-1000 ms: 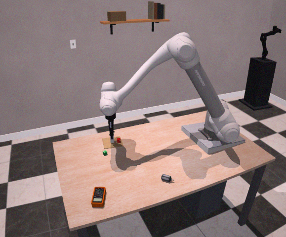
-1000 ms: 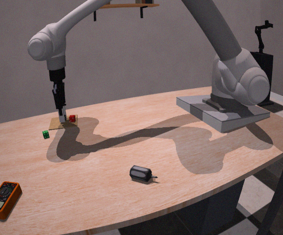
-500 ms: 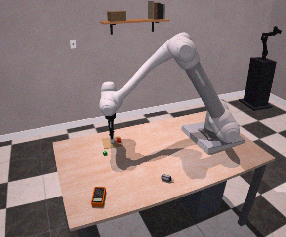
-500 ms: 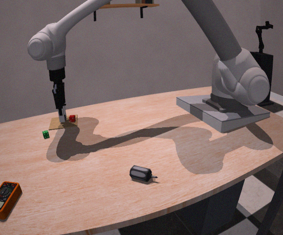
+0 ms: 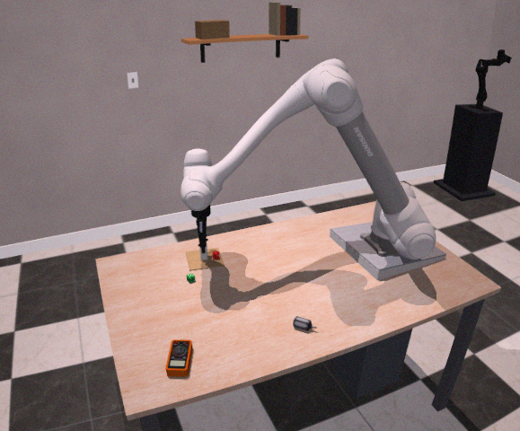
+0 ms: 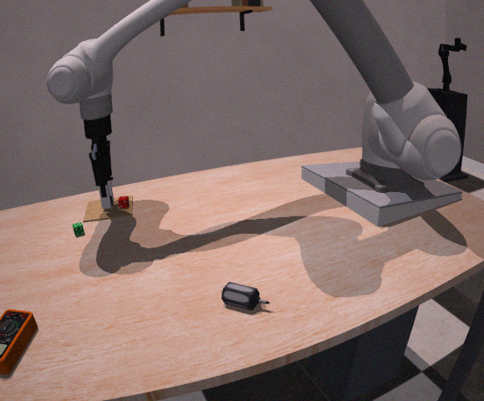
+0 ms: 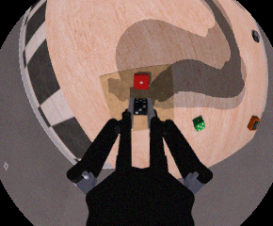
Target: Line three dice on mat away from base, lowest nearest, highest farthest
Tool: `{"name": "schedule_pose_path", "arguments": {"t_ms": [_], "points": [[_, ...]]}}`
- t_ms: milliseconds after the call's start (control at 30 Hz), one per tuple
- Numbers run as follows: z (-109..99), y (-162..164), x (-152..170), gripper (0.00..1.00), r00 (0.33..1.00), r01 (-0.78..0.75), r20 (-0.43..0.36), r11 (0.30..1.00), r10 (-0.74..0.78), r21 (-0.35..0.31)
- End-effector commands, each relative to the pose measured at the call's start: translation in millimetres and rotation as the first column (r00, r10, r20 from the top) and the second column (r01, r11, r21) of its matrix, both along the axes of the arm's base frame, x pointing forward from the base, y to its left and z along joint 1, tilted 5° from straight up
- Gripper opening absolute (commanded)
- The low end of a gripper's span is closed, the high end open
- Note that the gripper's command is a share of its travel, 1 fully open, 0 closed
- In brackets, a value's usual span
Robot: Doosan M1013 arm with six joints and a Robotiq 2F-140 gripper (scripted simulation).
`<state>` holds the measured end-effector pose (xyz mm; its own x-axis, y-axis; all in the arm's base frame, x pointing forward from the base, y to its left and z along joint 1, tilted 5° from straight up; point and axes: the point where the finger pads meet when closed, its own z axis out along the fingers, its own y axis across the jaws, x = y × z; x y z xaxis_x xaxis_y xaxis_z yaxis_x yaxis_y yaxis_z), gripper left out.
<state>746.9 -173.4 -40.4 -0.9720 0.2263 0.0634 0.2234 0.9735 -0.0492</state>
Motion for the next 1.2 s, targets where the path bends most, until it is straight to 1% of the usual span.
{"name": "schedule_pose_path", "arguments": {"t_ms": [0,1167], "points": [[0.8,0.0,0.6,0.21,1.0,0.0,0.002,1.0,0.0,0.0],[-2.7,-0.1,0.3,0.21,1.0,0.0,0.002,1.0,0.0,0.0]]}}
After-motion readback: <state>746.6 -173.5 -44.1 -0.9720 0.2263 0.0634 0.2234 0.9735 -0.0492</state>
